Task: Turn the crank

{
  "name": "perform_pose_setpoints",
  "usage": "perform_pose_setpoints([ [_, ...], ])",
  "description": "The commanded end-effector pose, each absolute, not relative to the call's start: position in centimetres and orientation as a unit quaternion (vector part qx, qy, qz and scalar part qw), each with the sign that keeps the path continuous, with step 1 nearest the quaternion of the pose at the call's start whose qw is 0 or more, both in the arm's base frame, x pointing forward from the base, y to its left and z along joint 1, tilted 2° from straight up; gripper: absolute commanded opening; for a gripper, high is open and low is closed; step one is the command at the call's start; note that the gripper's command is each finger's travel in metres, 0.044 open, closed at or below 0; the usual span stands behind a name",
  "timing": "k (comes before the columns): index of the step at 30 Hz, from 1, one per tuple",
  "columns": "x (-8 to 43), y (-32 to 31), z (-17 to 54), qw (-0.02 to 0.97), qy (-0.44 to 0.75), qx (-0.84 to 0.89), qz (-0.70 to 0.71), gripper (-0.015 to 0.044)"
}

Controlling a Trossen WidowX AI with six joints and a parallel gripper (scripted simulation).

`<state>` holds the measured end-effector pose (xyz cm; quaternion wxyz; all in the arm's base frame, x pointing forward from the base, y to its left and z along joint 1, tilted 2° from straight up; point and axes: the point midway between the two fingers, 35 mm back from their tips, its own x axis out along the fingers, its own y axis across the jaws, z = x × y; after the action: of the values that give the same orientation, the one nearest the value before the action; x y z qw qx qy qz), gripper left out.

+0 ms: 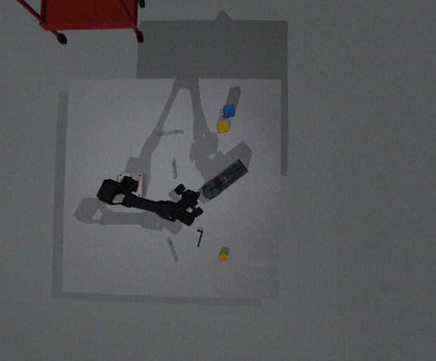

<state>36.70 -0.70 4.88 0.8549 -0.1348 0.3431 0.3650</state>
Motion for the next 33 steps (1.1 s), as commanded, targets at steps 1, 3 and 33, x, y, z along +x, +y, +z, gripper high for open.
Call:
perform_pose_setpoints([
  [1, 36.95, -1.06, 5.73, 0.86, 0.333, -0.139, 0.362, 0.0],
  [3, 36.96, -1.07, 5.74, 0.86, 0.333, -0.139, 0.362, 0.0],
  [33, 36.79, -0.83, 5.12, 0.855, 0.343, -0.134, 0.366, 0.0],
])
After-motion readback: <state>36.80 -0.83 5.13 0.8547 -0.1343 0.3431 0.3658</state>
